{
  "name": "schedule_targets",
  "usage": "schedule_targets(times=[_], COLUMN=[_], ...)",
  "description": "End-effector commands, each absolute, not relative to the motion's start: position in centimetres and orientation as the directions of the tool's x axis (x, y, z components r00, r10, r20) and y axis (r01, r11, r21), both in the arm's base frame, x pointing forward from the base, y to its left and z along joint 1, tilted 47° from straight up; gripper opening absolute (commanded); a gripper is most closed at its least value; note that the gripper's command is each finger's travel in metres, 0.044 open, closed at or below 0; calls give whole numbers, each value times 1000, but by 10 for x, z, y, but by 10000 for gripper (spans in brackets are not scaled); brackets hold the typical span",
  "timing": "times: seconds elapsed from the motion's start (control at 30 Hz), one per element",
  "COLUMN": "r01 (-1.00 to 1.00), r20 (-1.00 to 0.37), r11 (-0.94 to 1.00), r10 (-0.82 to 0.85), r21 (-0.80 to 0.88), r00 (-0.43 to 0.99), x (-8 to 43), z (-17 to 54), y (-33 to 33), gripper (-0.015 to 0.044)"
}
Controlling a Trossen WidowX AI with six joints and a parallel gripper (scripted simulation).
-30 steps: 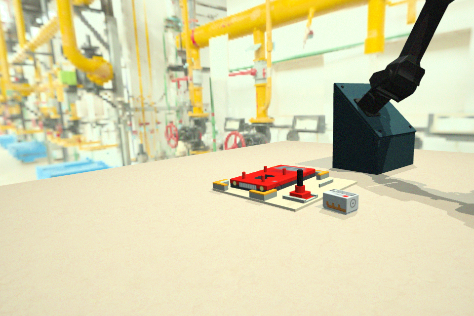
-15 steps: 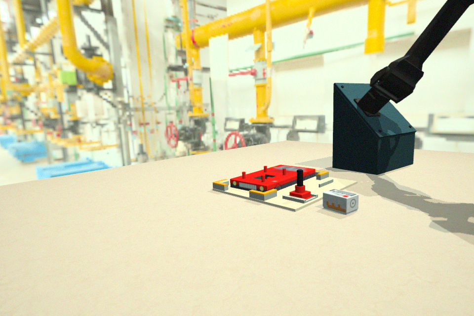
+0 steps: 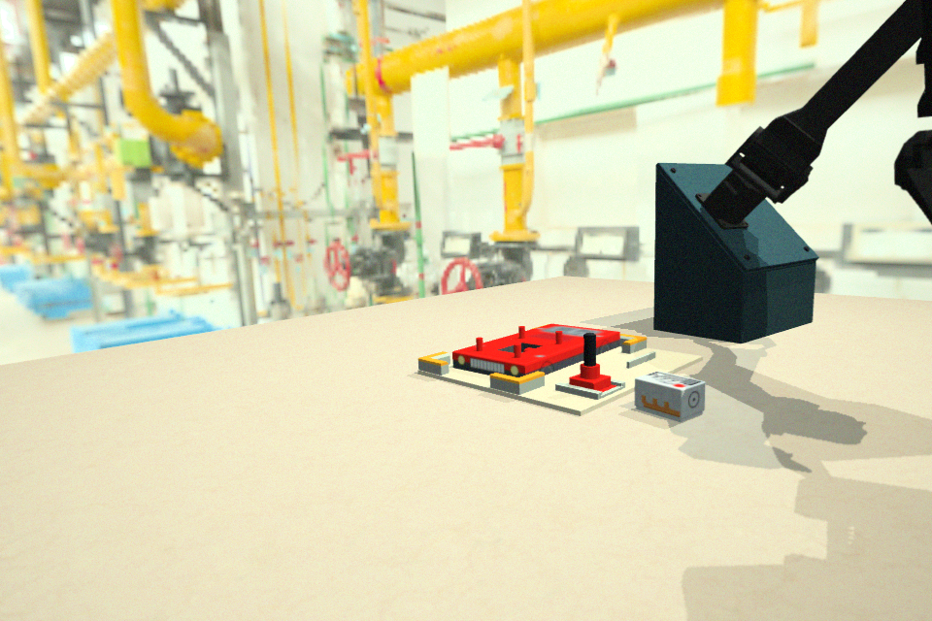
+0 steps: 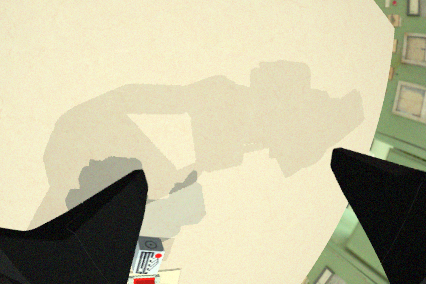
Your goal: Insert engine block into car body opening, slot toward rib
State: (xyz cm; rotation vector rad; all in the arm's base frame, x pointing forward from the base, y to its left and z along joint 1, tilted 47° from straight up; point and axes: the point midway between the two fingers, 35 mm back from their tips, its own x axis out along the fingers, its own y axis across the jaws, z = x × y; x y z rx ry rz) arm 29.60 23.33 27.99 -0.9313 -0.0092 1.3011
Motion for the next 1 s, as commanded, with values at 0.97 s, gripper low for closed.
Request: schedule_targets(times=[0.97], r01=[-1000], r20=[-681], r11=[-15], r10=[732], r21=[-15], r00=[-1], x=[338], z=[68], y=[169], gripper=[440])
